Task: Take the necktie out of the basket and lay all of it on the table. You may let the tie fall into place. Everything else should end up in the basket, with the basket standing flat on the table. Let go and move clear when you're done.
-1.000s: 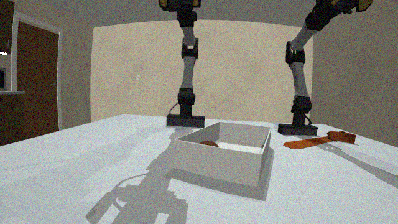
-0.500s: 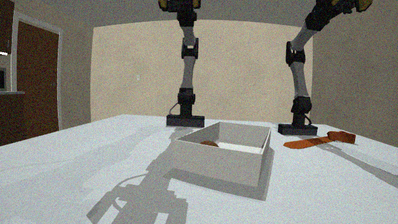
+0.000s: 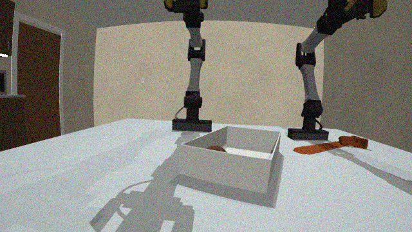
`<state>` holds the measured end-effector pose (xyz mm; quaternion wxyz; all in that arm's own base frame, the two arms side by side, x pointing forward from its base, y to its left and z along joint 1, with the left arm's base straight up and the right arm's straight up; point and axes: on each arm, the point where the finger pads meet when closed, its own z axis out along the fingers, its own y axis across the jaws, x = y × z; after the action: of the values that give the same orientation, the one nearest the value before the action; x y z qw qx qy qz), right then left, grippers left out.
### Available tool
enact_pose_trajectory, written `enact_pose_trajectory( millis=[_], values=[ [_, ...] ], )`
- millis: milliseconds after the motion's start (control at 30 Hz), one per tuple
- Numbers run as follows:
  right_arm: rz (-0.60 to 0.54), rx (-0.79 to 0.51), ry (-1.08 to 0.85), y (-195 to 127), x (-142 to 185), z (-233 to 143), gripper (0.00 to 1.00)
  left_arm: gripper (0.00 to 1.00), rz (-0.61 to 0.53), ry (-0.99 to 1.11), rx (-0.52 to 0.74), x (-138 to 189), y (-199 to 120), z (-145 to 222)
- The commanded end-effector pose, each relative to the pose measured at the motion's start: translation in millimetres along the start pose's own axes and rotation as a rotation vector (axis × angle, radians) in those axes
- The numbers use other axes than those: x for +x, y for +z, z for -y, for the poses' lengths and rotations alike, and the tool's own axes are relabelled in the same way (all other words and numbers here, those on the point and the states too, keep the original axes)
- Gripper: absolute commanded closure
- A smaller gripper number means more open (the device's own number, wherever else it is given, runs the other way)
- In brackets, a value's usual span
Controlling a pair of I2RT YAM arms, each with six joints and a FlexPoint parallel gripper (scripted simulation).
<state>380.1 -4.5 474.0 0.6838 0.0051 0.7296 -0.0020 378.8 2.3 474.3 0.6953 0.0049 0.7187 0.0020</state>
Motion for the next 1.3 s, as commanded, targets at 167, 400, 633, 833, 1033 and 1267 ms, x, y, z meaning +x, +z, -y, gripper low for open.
enact_pose_trajectory(
  millis=[167, 400, 633, 833, 1033, 1267],
  values=[
    [0.037, 0.000, 0.000, -5.4, -17.3, -0.1, 0.00, 0.00, 0.032, 0.009, 0.000, 0.0, -6.1, 1.7],
    [0.037, 0.000, 0.000, -5.4, -17.3, -0.1, 0.00, 0.00, 0.032, 0.009, 0.000, 11.0, -5.8, 1.8],
    [0.037, 0.000, 0.000, -5.4, -17.3, -0.1, 0.00, 0.00, 0.032, 0.009, 0.000, 22.6, -5.4, 1.9],
    [0.037, 0.000, 0.000, -5.4, -17.2, -0.1, 0.00, 0.00, 0.033, 0.009, 0.000, 29.2, -5.3, 2.0],
    [0.037, 0.000, 0.000, -5.4, -17.2, -0.1, 0.00, 0.00, 0.033, 0.009, 0.000, 38.9, -5.0, 2.1],
    [0.037, 0.000, 0.000, -5.4, -17.2, -0.1, 0.00, 0.00, 0.033, 0.009, 0.000, 46.6, -4.8, 2.1]
  ],
)
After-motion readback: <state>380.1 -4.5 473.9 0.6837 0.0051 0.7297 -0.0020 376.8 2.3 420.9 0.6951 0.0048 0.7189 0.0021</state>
